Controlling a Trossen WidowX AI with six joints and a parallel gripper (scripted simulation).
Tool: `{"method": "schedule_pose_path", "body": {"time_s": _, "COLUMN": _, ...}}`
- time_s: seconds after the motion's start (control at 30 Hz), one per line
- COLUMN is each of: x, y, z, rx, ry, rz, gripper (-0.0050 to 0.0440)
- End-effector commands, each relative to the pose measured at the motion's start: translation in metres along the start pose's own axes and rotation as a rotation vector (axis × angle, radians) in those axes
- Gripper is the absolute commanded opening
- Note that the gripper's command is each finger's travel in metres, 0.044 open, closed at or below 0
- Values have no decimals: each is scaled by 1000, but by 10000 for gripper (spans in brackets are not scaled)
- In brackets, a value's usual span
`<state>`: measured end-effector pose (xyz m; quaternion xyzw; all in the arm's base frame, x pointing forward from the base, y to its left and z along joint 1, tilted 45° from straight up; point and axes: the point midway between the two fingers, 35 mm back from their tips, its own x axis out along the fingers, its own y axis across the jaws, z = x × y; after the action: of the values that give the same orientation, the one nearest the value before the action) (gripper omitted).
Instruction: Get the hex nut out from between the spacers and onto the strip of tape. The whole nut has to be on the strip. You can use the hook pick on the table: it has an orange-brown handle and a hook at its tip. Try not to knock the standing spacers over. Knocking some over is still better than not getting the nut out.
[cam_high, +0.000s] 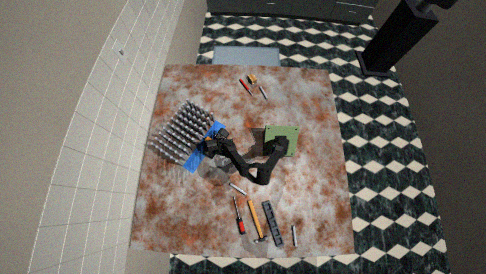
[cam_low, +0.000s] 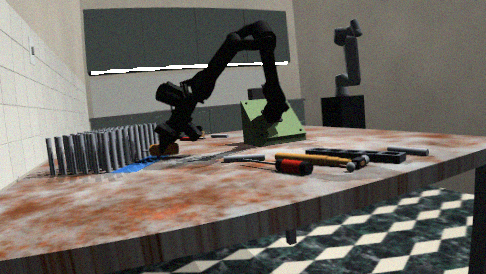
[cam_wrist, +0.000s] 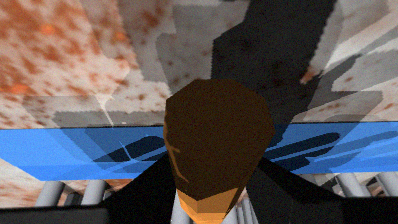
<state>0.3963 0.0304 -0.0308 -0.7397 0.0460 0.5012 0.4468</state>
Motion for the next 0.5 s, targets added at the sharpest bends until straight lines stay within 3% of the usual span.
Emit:
{"method": "schedule_pose_path", "body": {"time_s": 0.0, "x": -3, "y": -3, "z": -7, "rx": 0, "ry": 22, "rz": -6, "gripper": -50}}
{"method": "schedule_pose_path", "body": {"time_s": 0.47, "x": -5, "y": -1, "z": -5, "rx": 0, "ry": 22, "rz": -6, "gripper": -50}}
